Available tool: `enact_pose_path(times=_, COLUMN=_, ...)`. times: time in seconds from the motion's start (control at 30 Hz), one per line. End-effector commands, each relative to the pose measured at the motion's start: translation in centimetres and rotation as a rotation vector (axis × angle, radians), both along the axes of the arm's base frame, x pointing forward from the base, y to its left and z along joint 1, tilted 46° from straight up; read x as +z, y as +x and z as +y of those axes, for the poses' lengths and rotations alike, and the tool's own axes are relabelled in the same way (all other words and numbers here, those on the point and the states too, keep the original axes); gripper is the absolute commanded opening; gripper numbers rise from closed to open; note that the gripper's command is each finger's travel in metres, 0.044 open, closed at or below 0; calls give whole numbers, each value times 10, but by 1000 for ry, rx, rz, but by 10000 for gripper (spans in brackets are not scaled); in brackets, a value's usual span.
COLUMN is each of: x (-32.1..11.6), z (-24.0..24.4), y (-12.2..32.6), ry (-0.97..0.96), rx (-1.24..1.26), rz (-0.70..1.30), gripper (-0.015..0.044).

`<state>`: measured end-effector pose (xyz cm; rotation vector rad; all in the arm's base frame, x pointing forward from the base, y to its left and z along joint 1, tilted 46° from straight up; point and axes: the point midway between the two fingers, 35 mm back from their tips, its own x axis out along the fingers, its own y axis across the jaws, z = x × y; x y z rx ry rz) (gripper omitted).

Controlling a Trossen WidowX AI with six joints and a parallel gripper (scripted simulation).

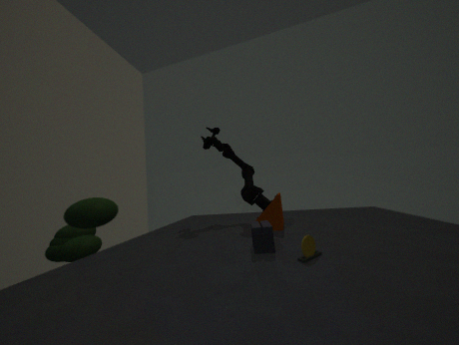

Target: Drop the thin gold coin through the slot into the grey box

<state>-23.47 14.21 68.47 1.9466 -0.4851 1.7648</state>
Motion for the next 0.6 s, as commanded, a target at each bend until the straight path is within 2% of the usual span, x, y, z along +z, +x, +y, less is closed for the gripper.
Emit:
enact_pose_path(times=0.0, x=0, z=-1, y=1, ry=2, rx=0, rz=2, gripper=374)
enact_pose_path(times=0.13, x=11, z=-23, y=25, ry=42, rx=-3, rz=58, gripper=269)
enact_pose_path(times=0.27, x=25, z=-62, y=77, ry=114, rx=-12, rz=175, gripper=164)
enact_pose_path(times=0.57, x=35, z=-121, y=203, ry=171, rx=-35, rz=449, gripper=161)
